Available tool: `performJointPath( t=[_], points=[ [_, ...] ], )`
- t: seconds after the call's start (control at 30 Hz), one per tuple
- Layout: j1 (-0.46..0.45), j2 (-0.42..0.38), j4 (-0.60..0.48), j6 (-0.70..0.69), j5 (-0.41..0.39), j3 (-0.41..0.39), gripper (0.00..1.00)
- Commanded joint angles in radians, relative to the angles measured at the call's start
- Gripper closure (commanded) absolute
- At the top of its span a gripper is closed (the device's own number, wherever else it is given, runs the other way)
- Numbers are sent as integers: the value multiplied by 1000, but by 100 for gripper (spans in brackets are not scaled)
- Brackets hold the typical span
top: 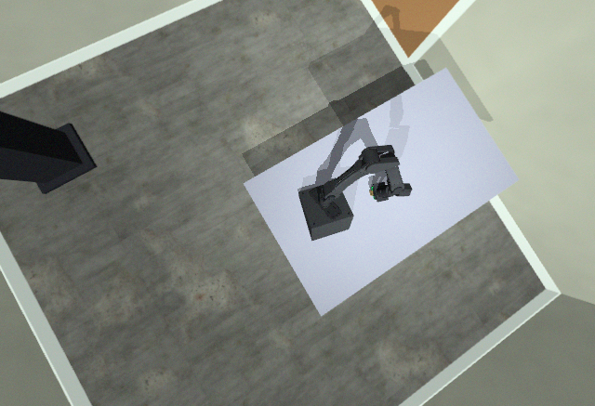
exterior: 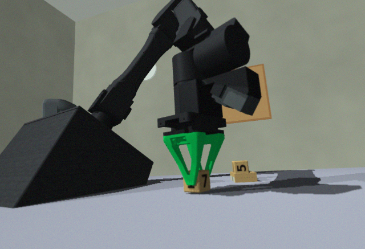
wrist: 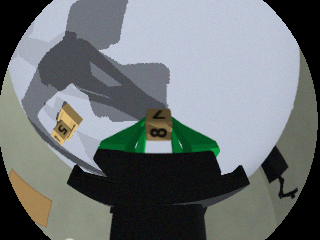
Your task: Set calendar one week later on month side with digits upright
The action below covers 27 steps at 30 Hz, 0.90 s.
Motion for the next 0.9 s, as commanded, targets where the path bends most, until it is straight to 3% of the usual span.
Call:
performJointPath(
  t=[0.0, 0.87],
  points=[
    [-7, -16, -10, 7, -9, 30, 74],
    [-1, -1, 11, 9, -9, 30, 74]
  ],
)
